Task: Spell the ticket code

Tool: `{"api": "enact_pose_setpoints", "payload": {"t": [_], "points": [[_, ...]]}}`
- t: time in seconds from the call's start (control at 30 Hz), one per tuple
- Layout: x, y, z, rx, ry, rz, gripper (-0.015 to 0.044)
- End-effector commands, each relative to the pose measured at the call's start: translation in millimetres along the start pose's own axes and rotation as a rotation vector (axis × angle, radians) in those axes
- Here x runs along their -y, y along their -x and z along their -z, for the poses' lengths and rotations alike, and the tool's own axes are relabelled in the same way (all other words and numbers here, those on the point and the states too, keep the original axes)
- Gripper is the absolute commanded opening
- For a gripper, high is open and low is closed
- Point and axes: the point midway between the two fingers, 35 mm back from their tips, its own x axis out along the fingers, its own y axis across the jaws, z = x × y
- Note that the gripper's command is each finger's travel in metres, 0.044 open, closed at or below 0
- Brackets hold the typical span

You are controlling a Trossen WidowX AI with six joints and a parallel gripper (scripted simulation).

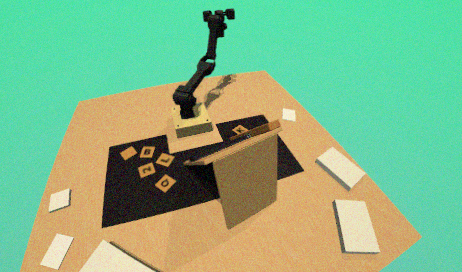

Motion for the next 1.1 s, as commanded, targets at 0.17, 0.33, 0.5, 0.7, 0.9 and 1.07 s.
{"api": "enact_pose_setpoints", "payload": {"t": [0.17, 0.33, 0.5, 0.7, 0.9, 1.07], "points": [[8, 26, 68, -0.209, 0.085, -0.047, 0.0440], [20, 70, 138, -0.447, 0.162, -0.101, 0.0440], [36, 127, 198, -0.687, 0.219, -0.158, 0.0440], [57, 211, 254, -0.981, 0.264, -0.226, 0.0440], [79, 306, 288, -1.278, 0.281, -0.292, 0.0440], [97, 390, 297, -1.527, 0.275, -0.343, 0.0440]]}}
